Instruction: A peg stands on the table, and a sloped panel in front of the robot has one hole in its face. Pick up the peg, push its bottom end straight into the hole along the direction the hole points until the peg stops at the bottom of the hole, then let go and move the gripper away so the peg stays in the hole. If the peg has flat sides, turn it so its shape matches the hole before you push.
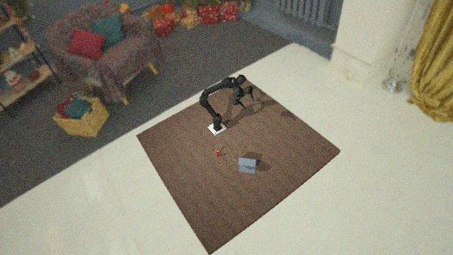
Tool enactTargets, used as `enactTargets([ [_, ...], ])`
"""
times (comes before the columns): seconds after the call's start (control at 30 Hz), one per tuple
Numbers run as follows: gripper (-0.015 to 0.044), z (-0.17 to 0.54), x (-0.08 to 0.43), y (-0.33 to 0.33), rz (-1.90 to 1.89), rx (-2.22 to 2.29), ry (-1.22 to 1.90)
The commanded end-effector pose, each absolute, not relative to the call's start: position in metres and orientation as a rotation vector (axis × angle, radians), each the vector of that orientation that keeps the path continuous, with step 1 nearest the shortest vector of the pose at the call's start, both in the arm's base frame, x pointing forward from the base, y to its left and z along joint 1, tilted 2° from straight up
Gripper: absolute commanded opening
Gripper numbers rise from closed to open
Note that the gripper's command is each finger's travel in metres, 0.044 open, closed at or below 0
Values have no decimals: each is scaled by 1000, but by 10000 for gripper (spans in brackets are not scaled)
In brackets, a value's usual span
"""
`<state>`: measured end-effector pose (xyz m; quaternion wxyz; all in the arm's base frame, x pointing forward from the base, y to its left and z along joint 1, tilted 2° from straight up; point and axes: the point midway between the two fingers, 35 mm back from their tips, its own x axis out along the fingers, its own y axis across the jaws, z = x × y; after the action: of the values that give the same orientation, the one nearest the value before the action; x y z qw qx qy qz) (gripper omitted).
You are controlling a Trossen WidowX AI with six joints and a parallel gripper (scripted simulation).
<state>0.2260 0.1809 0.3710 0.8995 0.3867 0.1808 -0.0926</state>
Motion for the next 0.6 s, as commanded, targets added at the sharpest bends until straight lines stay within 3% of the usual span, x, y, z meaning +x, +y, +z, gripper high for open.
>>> enactTargets([
  [0.0, 440, 357, 236, 177, -234, 760, 401],
  [0.57, 440, 325, 270, 144, -400, 709, 475],
])
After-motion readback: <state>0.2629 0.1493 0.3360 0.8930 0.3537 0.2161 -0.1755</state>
